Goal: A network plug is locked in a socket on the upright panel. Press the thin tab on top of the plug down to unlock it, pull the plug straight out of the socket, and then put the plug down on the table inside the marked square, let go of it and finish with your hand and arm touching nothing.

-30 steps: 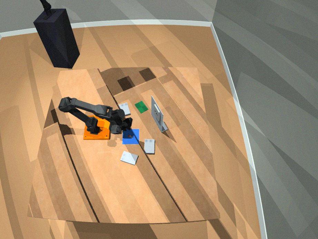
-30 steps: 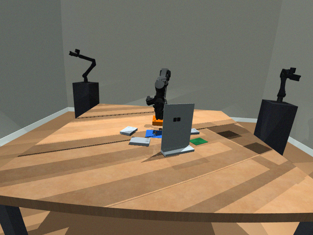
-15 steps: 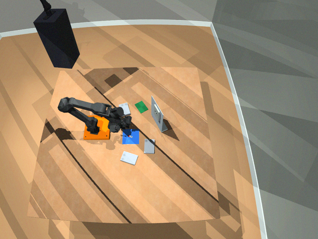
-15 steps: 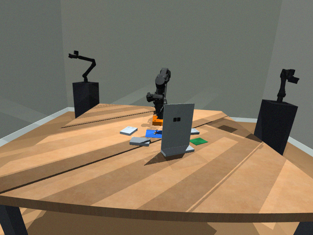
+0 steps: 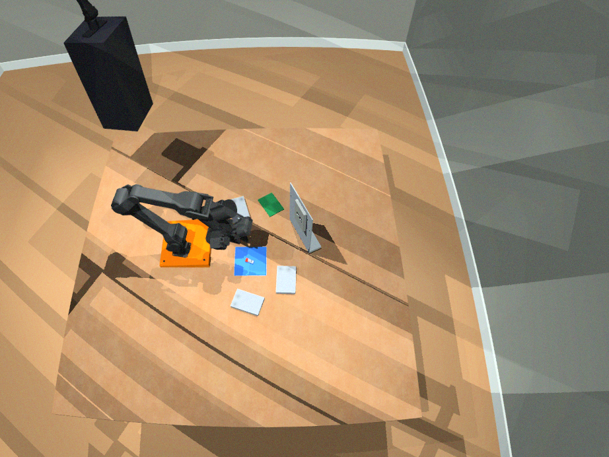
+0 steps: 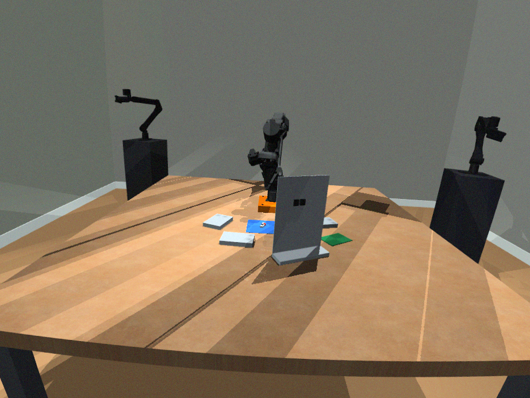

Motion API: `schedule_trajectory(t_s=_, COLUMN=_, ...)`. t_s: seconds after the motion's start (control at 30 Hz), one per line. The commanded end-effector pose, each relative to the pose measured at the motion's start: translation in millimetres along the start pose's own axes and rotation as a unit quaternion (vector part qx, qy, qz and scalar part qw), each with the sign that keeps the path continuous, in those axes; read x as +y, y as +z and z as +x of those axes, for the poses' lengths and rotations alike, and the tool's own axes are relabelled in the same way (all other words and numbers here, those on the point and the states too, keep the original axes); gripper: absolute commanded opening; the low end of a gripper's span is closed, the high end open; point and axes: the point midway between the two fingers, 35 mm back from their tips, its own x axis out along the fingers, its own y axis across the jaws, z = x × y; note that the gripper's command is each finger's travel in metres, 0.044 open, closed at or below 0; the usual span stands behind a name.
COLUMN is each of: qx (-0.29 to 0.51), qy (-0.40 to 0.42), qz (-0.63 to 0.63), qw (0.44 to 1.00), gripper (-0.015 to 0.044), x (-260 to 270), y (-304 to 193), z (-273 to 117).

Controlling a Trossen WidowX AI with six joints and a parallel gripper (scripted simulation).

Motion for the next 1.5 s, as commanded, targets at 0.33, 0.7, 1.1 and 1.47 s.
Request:
schedule_trajectory(t_s=0.33, qx=-0.001, qy=0.005, qz=0.002, qw=1.0, gripper=0.0156, x=27, y=0, z=-37)
schedule_trajectory(t_s=0.7, qx=-0.002, qy=0.006, qz=0.003, qw=1.0, gripper=0.0156, x=42, y=1, z=-65)
schedule_trajectory(t_s=1.1, qx=-0.002, qy=0.006, qz=0.003, qw=1.0, gripper=0.0366, x=43, y=1, z=-69)
schedule_trajectory(t_s=1.47, qx=-0.002, qy=0.006, qz=0.003, qw=1.0, gripper=0.044, x=43, y=1, z=-69)
